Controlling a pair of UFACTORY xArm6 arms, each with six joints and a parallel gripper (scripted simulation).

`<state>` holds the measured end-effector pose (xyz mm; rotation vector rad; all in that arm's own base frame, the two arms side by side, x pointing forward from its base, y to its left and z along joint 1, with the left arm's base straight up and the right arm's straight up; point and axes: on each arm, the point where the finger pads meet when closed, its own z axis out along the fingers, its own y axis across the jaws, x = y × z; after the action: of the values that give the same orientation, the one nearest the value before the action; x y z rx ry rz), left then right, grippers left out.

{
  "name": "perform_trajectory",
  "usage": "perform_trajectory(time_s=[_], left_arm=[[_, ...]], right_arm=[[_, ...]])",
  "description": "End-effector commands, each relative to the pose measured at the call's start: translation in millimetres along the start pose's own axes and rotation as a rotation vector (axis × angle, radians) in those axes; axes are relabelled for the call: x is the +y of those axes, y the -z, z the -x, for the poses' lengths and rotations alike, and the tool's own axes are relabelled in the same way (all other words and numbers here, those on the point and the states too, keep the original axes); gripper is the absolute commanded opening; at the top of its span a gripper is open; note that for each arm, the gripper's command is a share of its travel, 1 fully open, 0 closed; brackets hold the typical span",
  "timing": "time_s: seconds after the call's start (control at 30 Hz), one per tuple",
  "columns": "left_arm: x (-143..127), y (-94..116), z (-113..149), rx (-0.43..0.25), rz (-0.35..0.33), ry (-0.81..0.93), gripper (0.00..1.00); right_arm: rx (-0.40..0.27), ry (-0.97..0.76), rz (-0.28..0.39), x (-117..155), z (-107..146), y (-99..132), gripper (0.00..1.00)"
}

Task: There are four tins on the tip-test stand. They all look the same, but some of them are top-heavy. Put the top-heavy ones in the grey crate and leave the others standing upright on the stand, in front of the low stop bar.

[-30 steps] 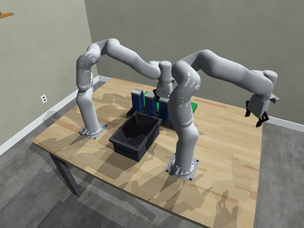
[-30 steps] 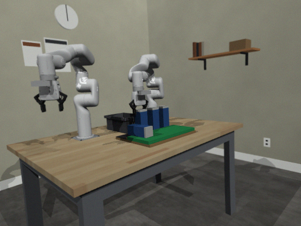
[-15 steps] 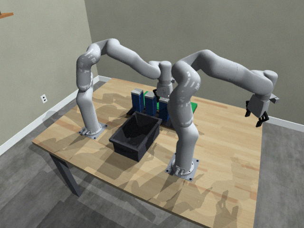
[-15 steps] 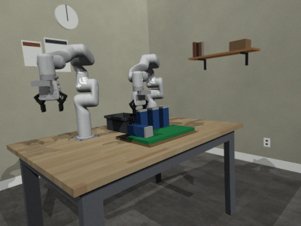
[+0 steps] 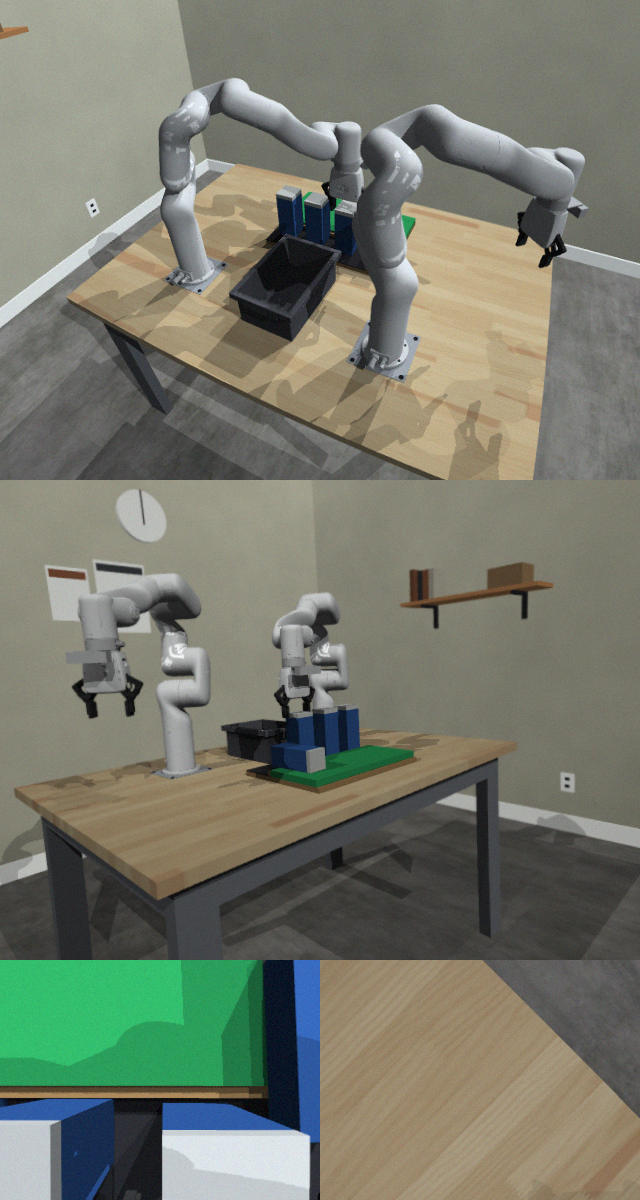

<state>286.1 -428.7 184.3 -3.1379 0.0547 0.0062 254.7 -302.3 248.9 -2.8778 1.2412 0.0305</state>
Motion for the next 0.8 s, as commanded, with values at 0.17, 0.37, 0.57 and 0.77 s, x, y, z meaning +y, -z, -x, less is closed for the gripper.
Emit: perform_trajectory(time_s=[0.17, 0.37, 0.57, 0.77], left_arm=[[1, 26, 0, 0.003, 0.004, 0.0, 1.0], [0, 46, -1, 0.003, 0.005, 0.001, 1.0], [0, 63, -1, 0.003, 0.005, 0.001, 1.0], [0, 60, -1, 0.004, 0.006, 0.001, 0.0]], right_arm=[[0.004, 0.0, 0.0, 0, -1, 2, 1.0], [0.004, 0.0, 0.0, 0, -1, 2, 1.0], [0.004, 0.0, 0.0, 0, -1, 2, 1.0], [0.004, 0.0, 0.0, 0, -1, 2, 1.0]])
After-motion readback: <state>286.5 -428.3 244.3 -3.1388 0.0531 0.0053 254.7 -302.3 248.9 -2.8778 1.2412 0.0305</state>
